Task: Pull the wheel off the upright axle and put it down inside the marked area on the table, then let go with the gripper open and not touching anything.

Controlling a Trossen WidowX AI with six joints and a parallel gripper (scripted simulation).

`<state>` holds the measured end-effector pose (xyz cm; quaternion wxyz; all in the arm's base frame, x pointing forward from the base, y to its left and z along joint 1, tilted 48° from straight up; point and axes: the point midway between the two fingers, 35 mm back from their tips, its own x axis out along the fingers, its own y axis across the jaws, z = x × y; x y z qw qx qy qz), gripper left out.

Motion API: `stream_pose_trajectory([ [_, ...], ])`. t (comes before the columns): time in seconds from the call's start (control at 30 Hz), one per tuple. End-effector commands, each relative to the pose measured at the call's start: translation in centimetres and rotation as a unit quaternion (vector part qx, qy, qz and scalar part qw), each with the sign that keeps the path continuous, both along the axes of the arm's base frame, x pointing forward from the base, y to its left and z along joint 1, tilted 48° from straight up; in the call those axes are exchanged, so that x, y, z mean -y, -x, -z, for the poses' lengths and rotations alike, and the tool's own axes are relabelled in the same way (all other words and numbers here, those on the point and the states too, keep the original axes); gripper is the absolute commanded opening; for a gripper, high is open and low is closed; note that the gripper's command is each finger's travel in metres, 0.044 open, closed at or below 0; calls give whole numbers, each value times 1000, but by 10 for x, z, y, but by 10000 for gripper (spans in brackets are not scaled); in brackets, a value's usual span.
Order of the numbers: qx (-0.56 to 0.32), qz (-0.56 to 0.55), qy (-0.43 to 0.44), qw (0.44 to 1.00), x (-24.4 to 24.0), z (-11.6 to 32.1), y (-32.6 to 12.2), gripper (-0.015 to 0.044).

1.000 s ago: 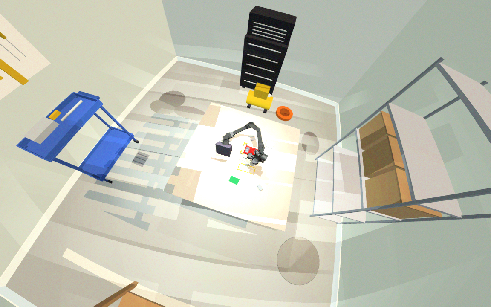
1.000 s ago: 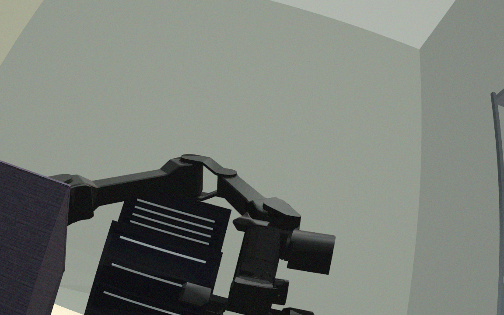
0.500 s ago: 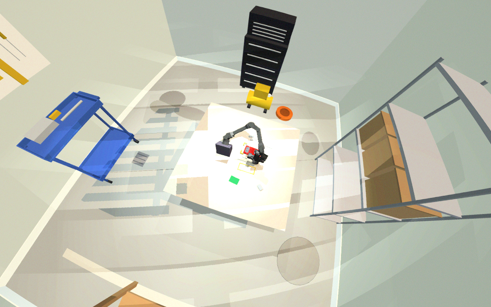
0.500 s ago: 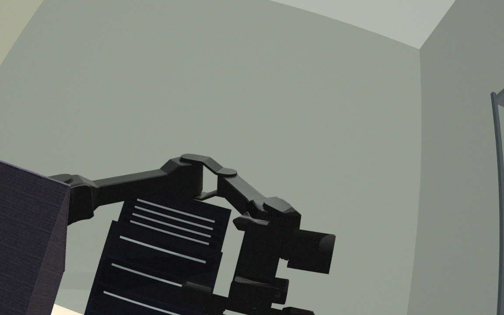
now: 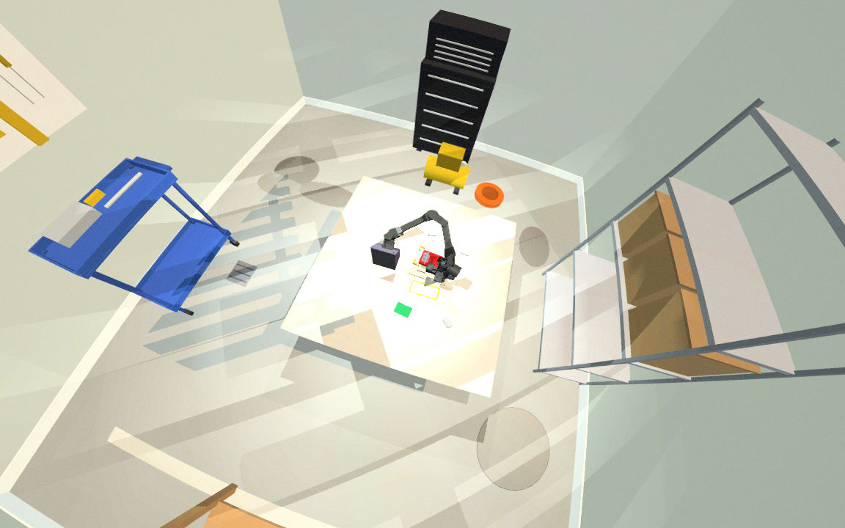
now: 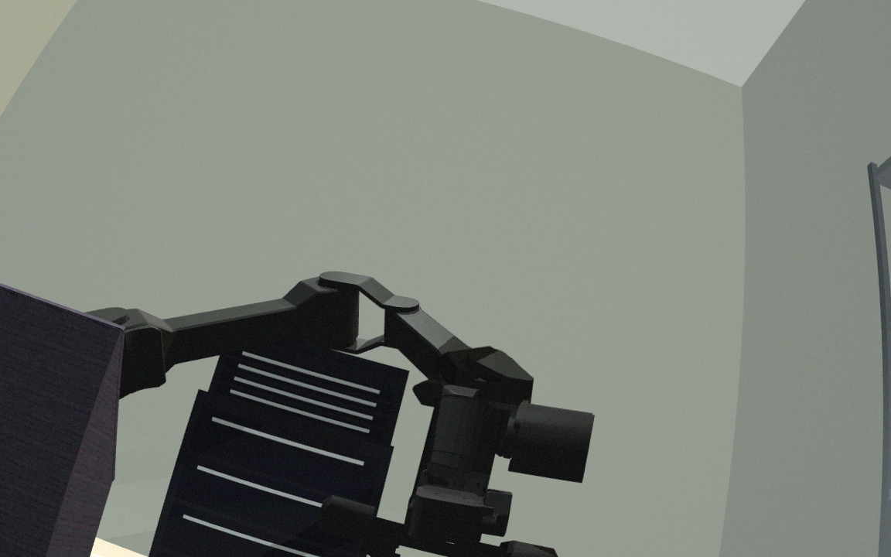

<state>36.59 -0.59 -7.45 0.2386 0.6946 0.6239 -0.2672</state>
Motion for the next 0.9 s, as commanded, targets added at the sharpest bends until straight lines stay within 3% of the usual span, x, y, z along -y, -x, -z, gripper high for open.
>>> stream_pose_trajectory([
  [0.0, -2, 1, 0, 1000, 3, -2, 2, 0],
  [0.87, -1, 2, 0, 1000, 10, -8, 2, 0],
])
